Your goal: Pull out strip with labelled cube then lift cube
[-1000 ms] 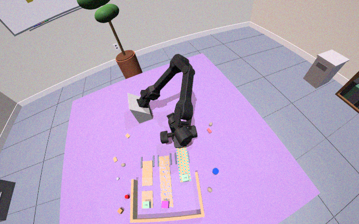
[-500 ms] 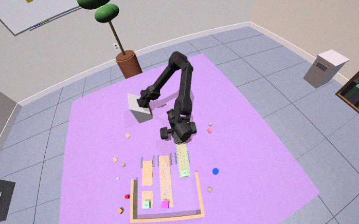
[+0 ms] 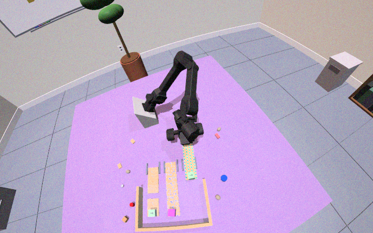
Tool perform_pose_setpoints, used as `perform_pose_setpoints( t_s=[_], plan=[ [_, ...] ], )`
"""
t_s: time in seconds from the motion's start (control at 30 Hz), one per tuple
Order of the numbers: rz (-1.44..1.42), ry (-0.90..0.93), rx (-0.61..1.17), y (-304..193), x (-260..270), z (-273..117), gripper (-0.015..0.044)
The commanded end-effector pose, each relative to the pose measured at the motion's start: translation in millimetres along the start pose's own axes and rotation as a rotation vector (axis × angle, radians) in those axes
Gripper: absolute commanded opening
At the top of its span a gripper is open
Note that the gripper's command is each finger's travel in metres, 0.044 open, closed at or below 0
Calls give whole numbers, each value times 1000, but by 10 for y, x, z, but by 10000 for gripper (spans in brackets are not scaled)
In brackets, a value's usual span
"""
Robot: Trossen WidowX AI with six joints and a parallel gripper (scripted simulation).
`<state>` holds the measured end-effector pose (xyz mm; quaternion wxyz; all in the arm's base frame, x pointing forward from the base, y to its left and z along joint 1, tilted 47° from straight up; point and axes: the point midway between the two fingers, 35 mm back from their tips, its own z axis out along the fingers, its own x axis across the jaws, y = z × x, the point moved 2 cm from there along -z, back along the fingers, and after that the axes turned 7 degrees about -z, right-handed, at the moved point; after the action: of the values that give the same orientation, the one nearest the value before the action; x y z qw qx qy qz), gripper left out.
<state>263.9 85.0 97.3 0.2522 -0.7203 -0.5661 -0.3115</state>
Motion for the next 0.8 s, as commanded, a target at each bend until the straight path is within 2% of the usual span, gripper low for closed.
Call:
perform_pose_setpoints(
  t_s=[0.0,0.6,0.77],
  plan=[
    [8,-4,27,-140,-8,56,0],
    [8,-4,28,-247,9,53,0],
    [7,-7,23,-143,25,-340,0]
  ],
)
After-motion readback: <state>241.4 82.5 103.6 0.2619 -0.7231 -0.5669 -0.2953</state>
